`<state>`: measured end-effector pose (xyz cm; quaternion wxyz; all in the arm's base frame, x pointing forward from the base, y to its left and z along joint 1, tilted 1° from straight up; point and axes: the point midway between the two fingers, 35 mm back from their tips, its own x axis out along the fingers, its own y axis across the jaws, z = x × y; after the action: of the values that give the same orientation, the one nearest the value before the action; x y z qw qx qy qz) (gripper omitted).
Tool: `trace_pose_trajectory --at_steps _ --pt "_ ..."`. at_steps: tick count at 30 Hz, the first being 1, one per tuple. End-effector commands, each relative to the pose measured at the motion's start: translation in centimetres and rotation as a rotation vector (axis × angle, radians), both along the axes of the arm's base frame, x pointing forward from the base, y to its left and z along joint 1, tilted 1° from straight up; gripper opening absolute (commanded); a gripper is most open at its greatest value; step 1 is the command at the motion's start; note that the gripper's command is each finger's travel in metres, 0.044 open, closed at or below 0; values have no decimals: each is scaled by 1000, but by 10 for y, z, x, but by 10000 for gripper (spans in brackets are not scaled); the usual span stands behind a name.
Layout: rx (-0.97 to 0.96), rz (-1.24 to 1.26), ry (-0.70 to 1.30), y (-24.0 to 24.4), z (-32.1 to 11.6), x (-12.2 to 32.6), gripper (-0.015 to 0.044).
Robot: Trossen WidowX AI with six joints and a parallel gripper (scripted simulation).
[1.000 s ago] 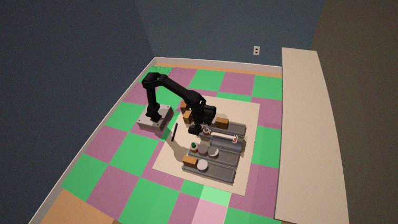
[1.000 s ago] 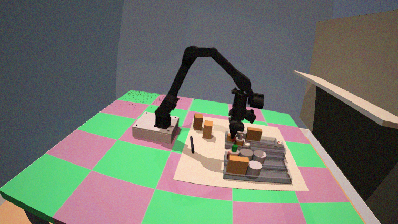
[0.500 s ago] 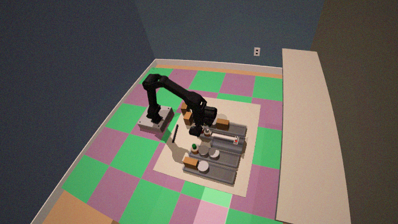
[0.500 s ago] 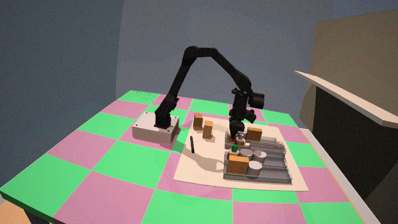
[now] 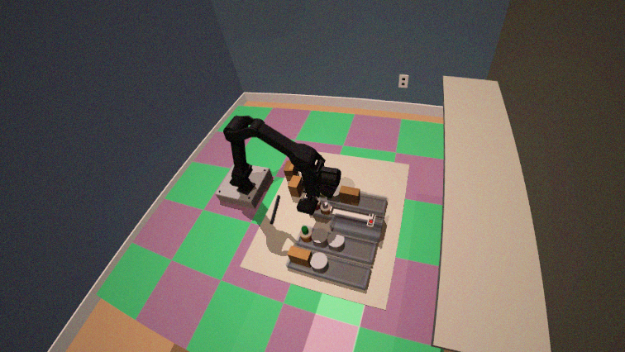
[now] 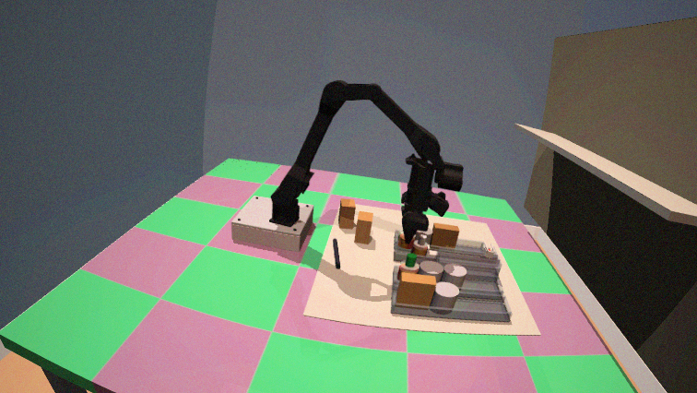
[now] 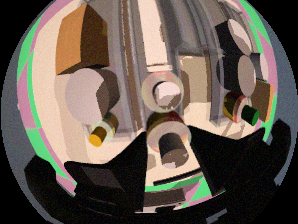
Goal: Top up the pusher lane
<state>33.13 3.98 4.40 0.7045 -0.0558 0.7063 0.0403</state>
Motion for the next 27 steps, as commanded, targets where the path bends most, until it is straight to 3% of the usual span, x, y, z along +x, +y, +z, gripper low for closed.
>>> trace_pose_trajectory --at_steps 1,27 --pt "3 -5 -28 1 2 8 0" --pt "3 -5 -28 1 2 11 0"
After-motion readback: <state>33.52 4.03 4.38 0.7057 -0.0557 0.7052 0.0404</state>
